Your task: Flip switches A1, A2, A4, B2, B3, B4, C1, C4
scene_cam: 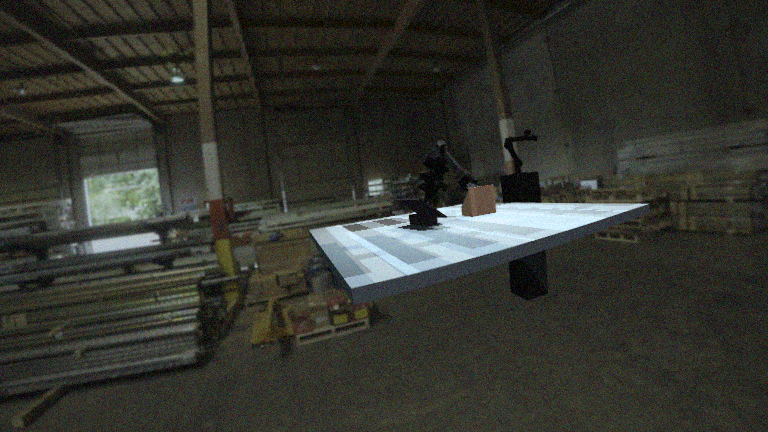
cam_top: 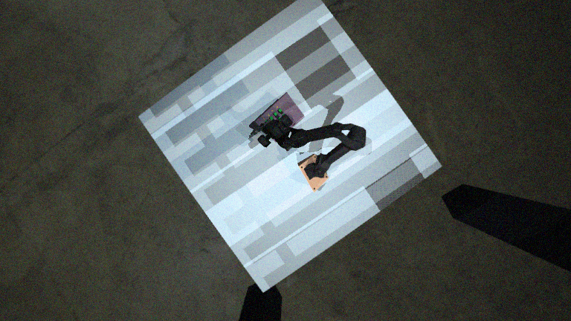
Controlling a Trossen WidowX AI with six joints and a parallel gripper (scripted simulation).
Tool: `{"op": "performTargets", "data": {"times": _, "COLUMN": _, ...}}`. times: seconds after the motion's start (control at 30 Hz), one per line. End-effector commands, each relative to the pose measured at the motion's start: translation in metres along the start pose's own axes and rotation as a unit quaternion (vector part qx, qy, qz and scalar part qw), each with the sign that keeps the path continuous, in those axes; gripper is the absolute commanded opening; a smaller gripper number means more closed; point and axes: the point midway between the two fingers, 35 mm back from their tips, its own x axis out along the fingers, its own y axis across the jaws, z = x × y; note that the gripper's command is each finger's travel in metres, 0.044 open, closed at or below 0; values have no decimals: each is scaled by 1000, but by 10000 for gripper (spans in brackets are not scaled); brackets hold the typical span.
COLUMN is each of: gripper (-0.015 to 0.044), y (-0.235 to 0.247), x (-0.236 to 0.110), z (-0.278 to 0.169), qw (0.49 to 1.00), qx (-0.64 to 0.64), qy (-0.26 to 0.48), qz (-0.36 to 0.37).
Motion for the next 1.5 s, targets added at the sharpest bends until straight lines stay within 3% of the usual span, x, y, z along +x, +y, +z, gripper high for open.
{"op": "performTargets", "data": {"times": 0.0, "gripper": 0, "y": 1, "x": 0, "z": 0, "qw": 1000, "qx": -1, "qy": -1, "qz": 2}}
{"op": "performTargets", "data": {"times": 1.37, "gripper": 0, "y": 0, "x": 6, "z": 0, "qw": 1000, "qx": -1, "qy": -1, "qz": 2}}
{"op": "performTargets", "data": {"times": 1.47, "gripper": 0, "y": 2, "x": -13, "z": 2, "qw": 1000, "qx": 0, "qy": 5, "qz": 3}}
